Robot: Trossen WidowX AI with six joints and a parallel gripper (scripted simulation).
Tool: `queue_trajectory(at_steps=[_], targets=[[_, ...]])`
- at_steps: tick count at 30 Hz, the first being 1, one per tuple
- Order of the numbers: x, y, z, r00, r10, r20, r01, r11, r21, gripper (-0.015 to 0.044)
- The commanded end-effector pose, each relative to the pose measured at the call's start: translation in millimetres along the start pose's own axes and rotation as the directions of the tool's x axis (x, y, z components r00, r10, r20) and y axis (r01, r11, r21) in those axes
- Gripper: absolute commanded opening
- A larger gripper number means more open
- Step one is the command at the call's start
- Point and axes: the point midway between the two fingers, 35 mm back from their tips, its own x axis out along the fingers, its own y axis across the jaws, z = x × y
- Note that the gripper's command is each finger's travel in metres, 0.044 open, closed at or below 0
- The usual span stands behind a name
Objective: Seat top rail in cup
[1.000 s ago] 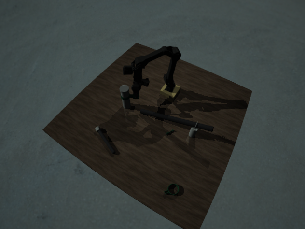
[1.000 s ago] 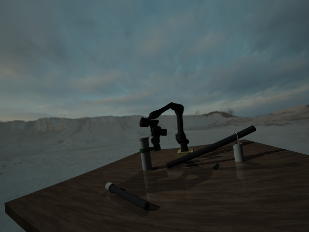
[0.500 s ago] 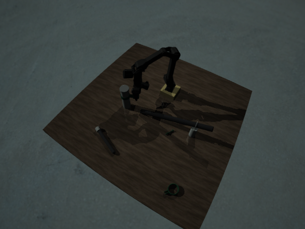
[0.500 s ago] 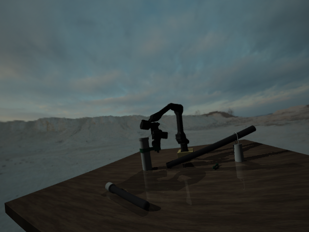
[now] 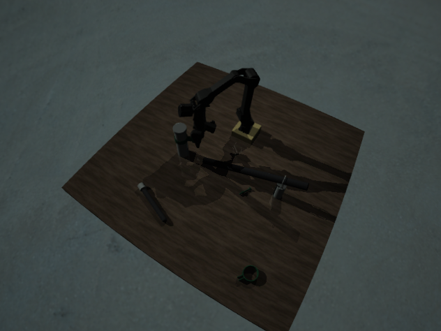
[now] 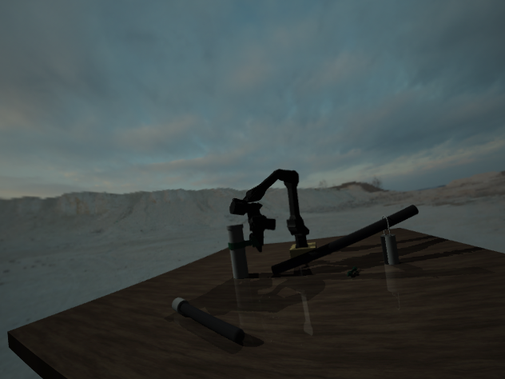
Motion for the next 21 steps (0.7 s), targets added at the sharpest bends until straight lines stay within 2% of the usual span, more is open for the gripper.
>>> queue_trajectory(at_steps=[1, 6, 8, 11, 21], targets=[[0.9, 0.8, 0.1, 1.000, 0.004, 0.000, -0.004, 1.000, 0.004, 0.0230], [0.9, 0.8, 0.1, 1.000, 0.004, 0.000, -0.004, 1.000, 0.004, 0.0099], [0.9, 0.8, 0.1, 1.000, 0.004, 0.000, -0.004, 1.000, 0.004, 0.0085], [1.6, -0.3, 0.1, 1.000, 0.004, -0.007, -0.004, 1.000, 0.016, 0.0007], [5.6, -7.4, -0.4, 0.999, 0.005, -0.050, -0.001, 0.996, 0.092, 0.0000]])
